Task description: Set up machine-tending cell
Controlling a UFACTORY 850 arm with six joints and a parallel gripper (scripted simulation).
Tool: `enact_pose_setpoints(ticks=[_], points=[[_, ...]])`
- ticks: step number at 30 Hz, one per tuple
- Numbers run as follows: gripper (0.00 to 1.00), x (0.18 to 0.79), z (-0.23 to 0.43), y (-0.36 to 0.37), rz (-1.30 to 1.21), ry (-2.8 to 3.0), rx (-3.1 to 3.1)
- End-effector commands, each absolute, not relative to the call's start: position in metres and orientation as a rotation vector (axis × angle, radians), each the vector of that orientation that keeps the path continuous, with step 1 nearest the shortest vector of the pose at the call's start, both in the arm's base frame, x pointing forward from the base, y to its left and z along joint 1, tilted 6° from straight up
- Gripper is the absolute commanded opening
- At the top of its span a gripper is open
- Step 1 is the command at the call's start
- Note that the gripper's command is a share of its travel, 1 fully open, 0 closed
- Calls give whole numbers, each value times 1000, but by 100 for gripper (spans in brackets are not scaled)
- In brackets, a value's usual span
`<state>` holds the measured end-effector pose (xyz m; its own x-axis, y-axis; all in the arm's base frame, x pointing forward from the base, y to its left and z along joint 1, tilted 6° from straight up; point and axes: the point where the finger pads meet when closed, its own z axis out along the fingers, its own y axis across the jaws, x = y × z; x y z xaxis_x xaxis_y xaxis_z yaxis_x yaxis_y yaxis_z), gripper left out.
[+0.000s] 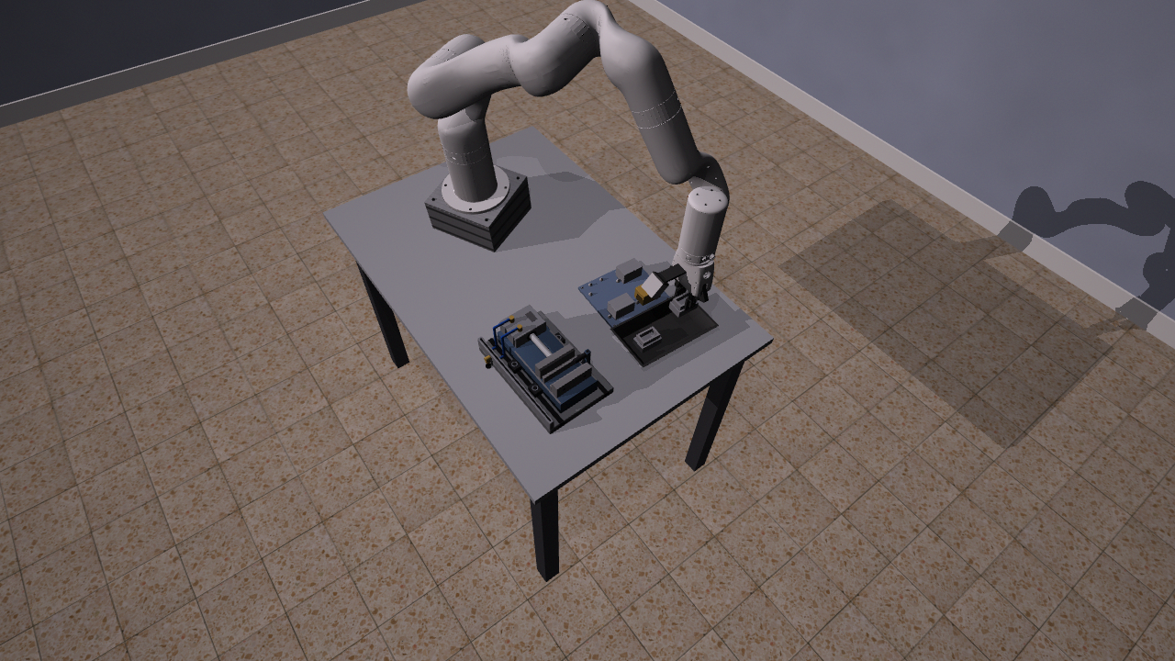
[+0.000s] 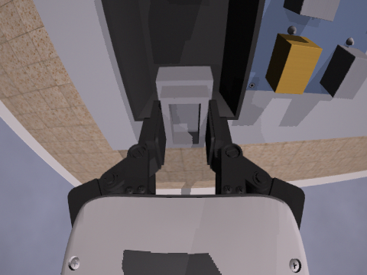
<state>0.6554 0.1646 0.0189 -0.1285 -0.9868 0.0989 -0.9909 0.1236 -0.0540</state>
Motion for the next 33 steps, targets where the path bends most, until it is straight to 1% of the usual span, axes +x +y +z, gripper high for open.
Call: enact_pose_setpoints(ticks=[1, 33], points=[[0, 657, 13, 164, 166, -2327, 2049], [0, 659, -33, 160, 166, -2327, 2049]])
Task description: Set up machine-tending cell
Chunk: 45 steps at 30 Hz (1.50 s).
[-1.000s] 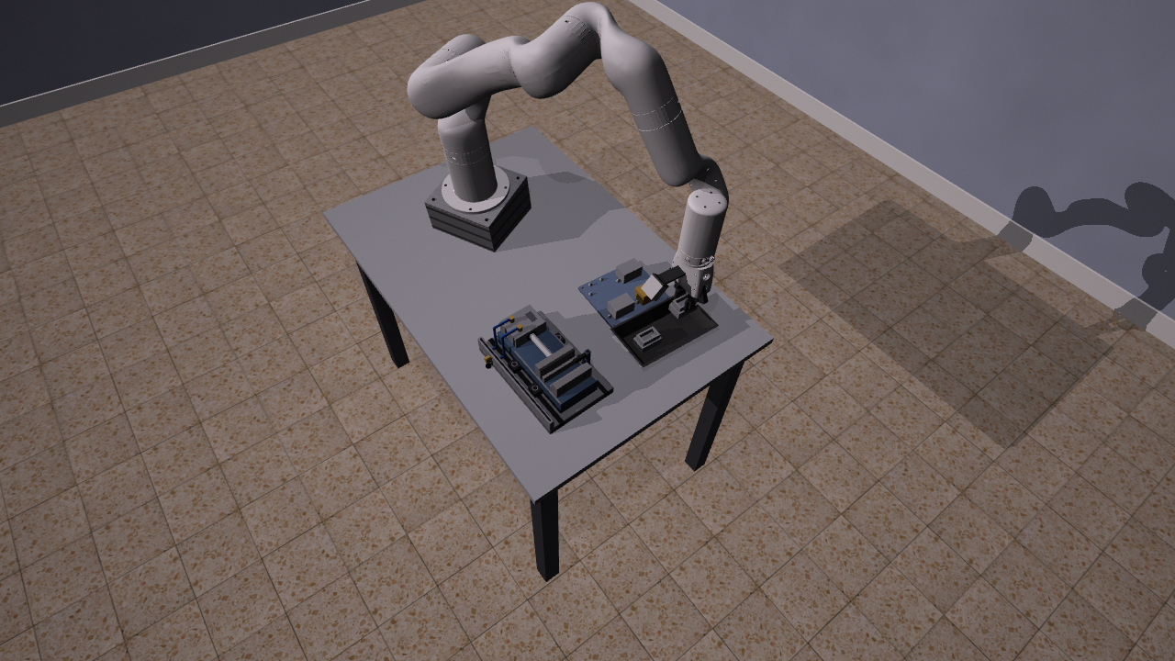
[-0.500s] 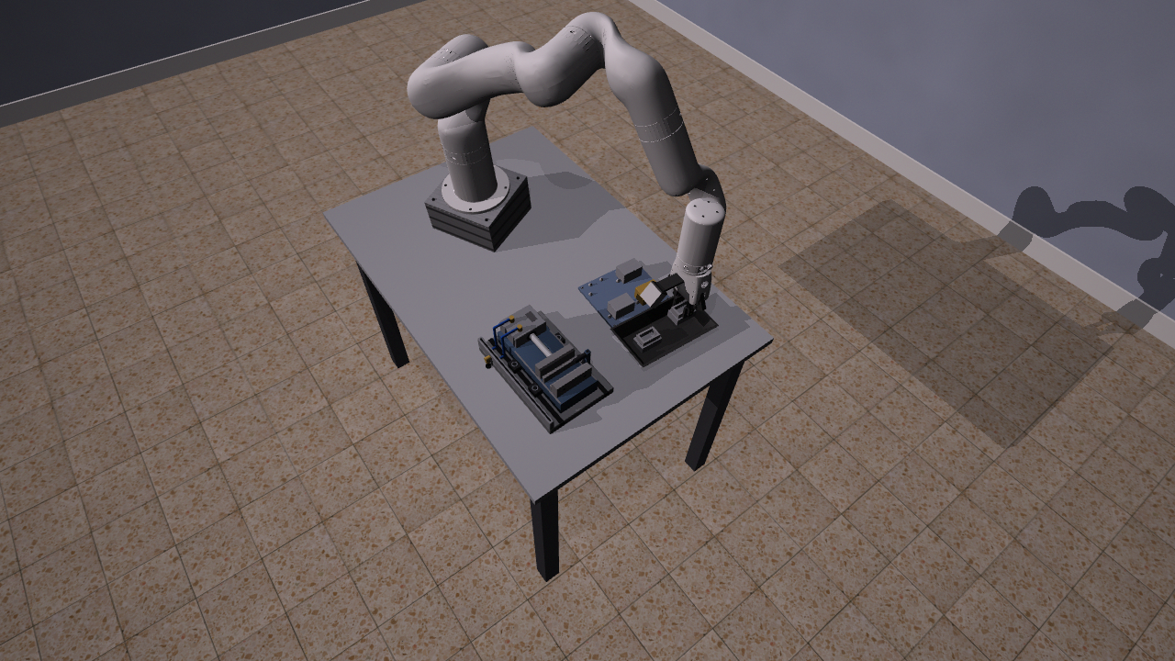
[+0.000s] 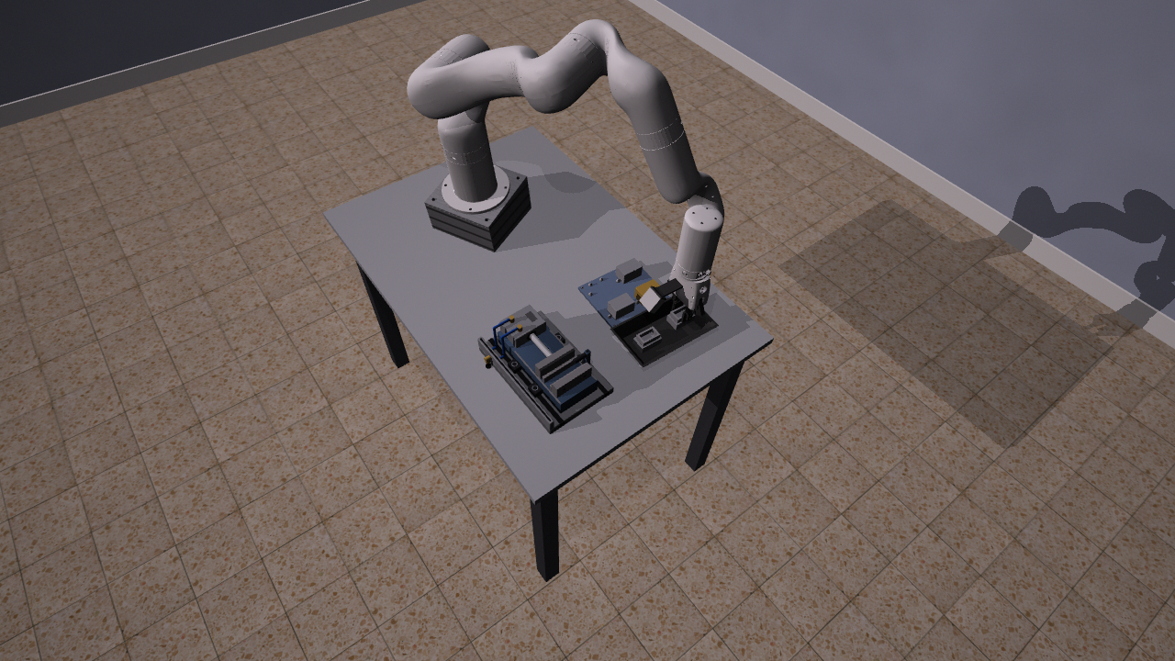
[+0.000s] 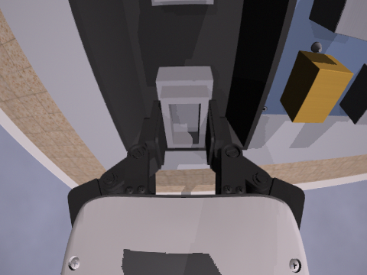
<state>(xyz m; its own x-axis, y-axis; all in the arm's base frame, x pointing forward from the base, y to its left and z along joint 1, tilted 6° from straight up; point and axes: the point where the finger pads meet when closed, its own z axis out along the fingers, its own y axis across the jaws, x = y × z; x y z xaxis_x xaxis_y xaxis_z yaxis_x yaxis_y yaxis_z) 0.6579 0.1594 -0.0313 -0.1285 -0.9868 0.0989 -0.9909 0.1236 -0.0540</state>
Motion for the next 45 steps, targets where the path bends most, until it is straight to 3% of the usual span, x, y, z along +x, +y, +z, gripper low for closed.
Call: enact_pose_setpoints(ticks=[1, 45], points=[[0, 659, -33, 160, 166, -2327, 2049], [0, 660, -40, 159, 166, -2327, 2049]])
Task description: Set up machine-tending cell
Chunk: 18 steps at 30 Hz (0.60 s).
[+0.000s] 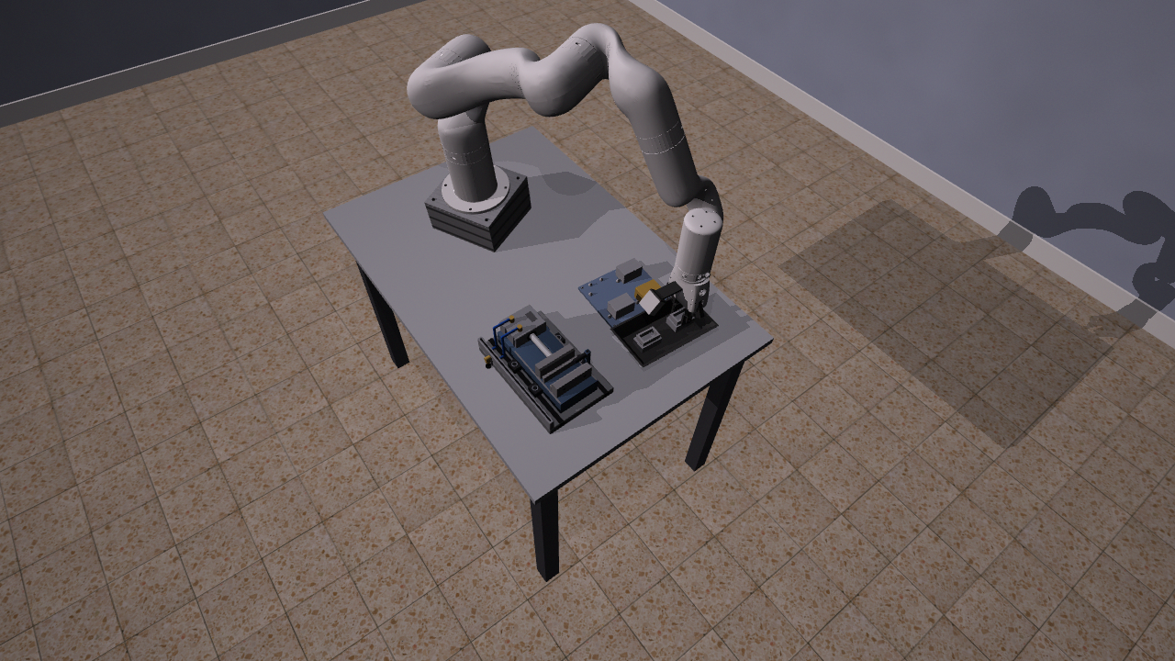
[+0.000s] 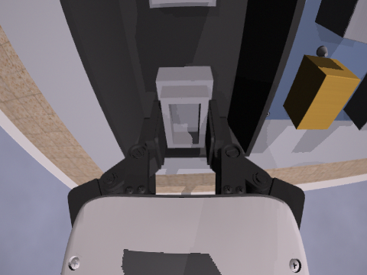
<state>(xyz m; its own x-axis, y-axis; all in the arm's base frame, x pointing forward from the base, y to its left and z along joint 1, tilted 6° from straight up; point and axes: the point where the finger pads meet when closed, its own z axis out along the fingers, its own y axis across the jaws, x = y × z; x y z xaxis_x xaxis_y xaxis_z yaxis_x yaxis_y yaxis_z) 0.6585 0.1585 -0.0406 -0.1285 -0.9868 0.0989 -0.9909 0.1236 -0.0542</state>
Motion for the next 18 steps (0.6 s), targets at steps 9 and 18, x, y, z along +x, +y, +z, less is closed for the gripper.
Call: enact_pose_setpoints(ticks=[9, 18], points=[[0, 660, -44, 158, 166, -2327, 2049], [0, 660, -48, 158, 166, -2327, 2049]])
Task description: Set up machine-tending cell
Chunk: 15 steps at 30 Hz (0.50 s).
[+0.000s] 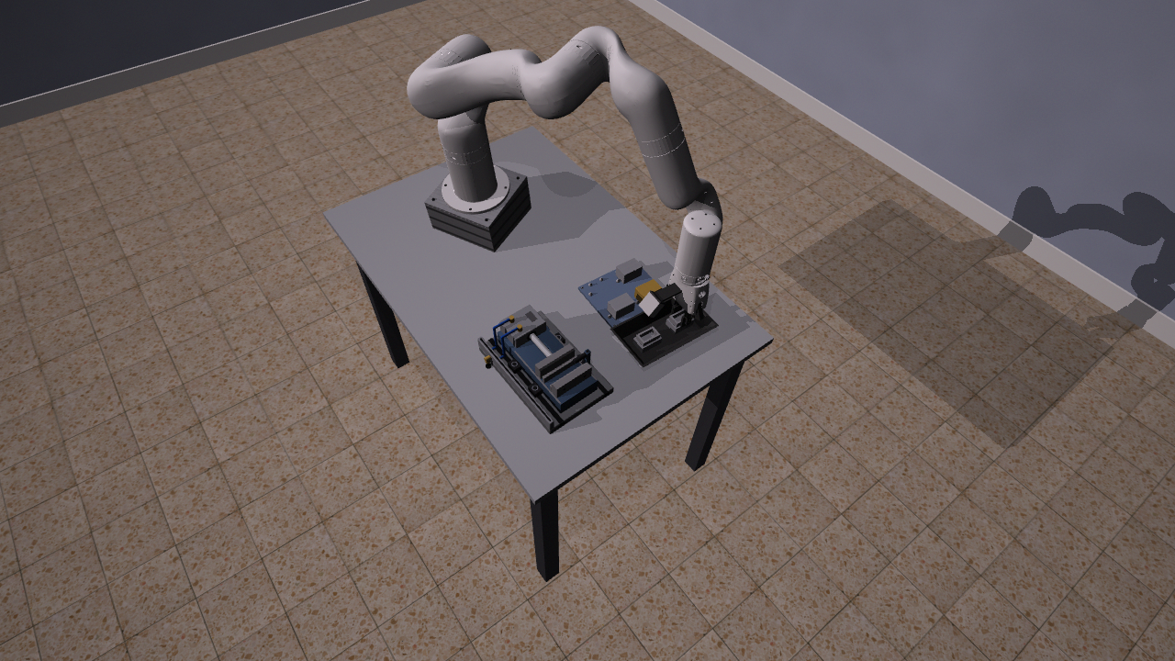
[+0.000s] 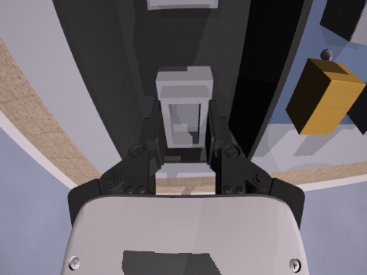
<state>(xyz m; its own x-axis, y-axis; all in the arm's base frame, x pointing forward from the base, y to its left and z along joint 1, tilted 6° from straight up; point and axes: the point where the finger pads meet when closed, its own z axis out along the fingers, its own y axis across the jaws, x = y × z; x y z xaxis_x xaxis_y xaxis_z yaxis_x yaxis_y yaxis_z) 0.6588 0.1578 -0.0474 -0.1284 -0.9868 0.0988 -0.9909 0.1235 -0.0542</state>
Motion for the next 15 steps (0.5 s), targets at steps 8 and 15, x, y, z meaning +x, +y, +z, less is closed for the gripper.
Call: enact_pose_setpoints(ticks=[8, 15], points=[[0, 660, -51, 158, 166, -2327, 2049], [0, 660, -52, 158, 166, -2327, 2049]])
